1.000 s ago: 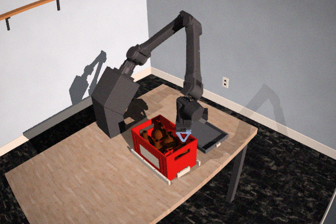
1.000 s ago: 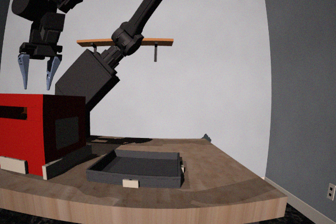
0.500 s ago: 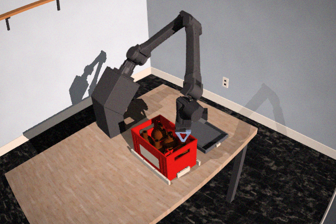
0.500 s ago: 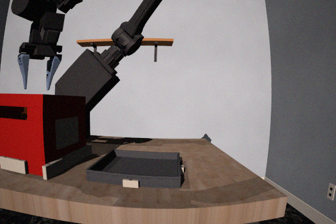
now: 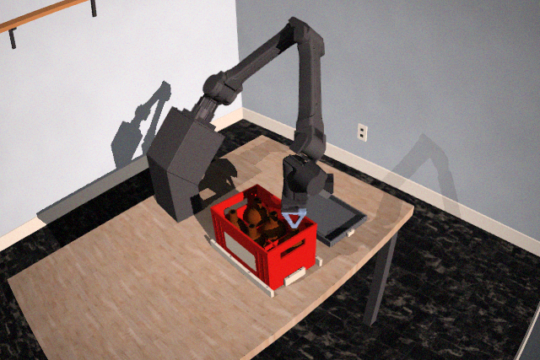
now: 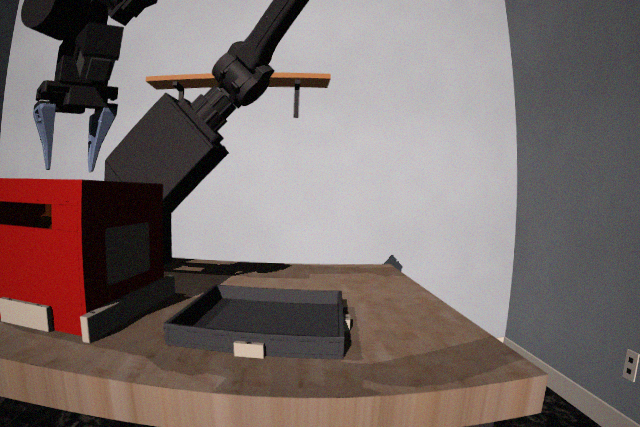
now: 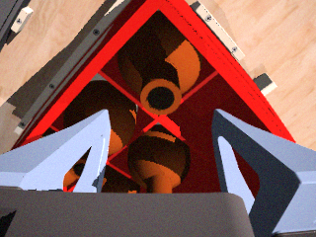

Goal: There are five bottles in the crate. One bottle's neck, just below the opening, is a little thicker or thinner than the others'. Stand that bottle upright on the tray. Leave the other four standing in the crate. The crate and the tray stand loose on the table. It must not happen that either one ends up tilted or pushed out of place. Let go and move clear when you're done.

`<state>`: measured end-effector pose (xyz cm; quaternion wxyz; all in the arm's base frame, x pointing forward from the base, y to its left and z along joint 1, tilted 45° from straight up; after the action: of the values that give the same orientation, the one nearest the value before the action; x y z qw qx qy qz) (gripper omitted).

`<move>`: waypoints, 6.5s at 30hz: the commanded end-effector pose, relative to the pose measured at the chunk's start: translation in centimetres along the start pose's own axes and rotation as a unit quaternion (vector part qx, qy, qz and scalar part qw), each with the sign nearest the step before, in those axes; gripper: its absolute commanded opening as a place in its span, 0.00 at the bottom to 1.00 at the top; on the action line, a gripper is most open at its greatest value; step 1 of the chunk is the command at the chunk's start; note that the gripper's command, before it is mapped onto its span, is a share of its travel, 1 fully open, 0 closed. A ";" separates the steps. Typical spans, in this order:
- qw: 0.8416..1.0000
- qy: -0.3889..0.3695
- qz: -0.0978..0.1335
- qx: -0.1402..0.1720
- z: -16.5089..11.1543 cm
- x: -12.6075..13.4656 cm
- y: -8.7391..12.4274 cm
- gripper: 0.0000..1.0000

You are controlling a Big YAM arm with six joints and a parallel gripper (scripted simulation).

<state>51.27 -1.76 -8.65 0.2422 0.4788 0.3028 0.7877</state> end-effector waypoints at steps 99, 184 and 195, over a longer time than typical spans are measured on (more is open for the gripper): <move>1.000 -0.008 0.000 -0.004 -1.2 -1.3 -0.3 0.61; 1.000 -0.001 0.005 0.005 -0.5 -0.2 -5.8 0.61; 1.000 -0.001 0.005 0.005 -0.5 -0.2 -5.8 0.61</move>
<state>51.56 0.95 -11.73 0.2435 0.4808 0.3018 0.7864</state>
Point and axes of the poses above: the point where the finger pads meet when closed, its own y axis back along the fingers, its own x axis across the jaws, z = x × y, the point moved 2 cm from there along y, back along the fingers, and after that the axes turned 14 degrees about -y, right-handed, at the moved point
